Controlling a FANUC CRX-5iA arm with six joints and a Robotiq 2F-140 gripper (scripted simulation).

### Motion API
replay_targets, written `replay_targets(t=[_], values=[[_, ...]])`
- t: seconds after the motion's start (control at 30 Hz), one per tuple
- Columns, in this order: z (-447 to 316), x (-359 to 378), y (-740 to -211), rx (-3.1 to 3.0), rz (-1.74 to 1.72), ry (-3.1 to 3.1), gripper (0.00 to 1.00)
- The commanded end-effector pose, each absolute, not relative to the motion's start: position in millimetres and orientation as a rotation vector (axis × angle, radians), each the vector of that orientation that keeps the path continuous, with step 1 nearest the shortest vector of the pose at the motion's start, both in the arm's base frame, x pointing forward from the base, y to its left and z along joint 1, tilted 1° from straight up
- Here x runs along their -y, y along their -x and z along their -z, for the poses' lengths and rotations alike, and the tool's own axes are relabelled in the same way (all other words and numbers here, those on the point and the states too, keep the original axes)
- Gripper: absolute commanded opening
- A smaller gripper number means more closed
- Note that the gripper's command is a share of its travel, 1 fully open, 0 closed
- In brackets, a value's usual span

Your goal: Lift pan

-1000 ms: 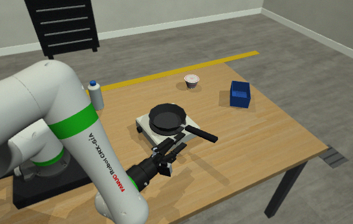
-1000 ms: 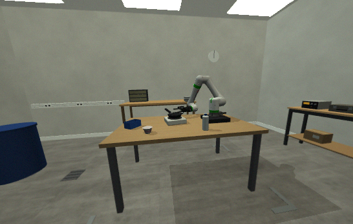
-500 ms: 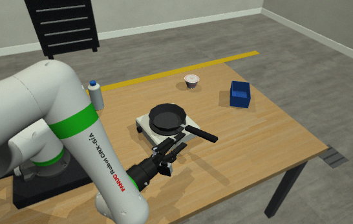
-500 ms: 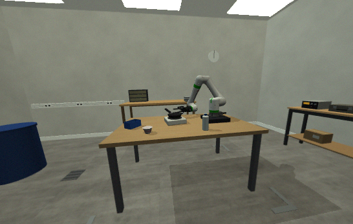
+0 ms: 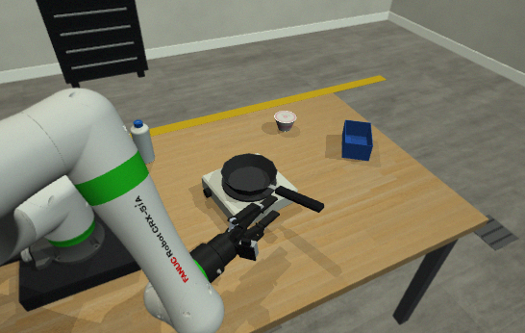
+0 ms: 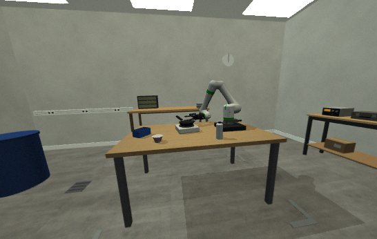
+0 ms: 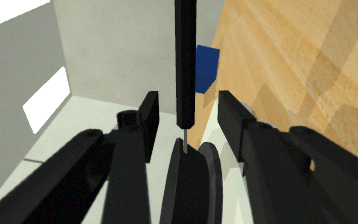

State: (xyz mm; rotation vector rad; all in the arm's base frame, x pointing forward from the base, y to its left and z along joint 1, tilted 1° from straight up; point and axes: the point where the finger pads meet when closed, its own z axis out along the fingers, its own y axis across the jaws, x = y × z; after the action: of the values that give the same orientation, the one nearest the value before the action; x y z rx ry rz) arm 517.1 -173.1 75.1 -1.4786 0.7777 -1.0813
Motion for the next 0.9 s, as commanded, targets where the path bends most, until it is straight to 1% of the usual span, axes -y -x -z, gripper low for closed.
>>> replay_targets(t=[0.0,0.87], values=[[-75.9,172.3,-519.8,-0.776,1.083,1.479,0.41],[-76.1,161.2,-546.9,-0.776,1.083,1.479,0.41]])
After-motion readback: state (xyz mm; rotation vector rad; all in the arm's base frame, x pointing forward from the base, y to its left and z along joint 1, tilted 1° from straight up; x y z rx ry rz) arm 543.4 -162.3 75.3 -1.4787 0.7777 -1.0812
